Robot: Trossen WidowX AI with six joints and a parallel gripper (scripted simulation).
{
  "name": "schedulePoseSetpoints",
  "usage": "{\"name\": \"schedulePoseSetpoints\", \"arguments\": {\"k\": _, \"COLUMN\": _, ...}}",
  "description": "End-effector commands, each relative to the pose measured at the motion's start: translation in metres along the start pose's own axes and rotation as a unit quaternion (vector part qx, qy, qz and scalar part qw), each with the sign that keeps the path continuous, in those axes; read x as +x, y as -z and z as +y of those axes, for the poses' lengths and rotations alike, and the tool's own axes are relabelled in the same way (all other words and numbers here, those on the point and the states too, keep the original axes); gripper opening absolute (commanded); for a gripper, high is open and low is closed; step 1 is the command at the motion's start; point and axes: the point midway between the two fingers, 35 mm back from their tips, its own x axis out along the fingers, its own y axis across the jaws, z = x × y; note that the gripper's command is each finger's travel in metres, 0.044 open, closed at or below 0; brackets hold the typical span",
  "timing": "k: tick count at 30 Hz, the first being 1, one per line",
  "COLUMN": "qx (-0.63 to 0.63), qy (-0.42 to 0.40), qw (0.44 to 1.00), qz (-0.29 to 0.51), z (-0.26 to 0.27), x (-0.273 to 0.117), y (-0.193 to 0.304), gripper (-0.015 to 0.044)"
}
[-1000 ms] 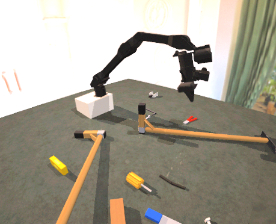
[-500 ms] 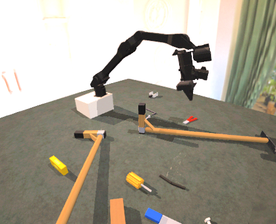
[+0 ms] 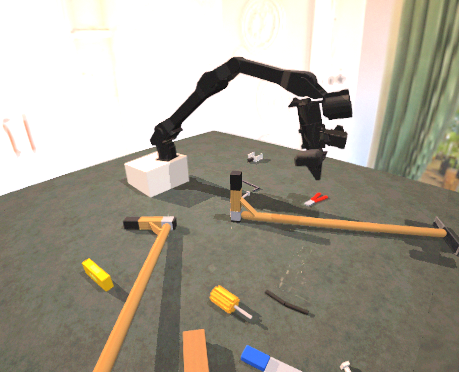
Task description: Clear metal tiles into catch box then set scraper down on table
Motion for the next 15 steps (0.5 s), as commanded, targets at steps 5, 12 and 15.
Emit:
{"name": "schedulePoseSetpoints", "arguments": {"k": 5, "qx": 0.003, "qy": 0.002, "qw": 1.0, "qz": 0.007, "z": -0.001, "x": 0.026, "y": 0.006, "gripper": 0.0}}
{"name": "schedulePoseSetpoints", "arguments": {"k": 12, "qx": 0.003, "qy": 0.002, "qw": 1.0, "qz": 0.009, "z": -0.001, "x": 0.044, "y": 0.01, "gripper": 0.0}}
{"name": "schedulePoseSetpoints", "arguments": {"k": 15, "qx": 0.004, "qy": 0.002, "qw": 1.0, "qz": 0.009, "z": -0.001, "x": 0.052, "y": 0.012, "gripper": 0.0}}
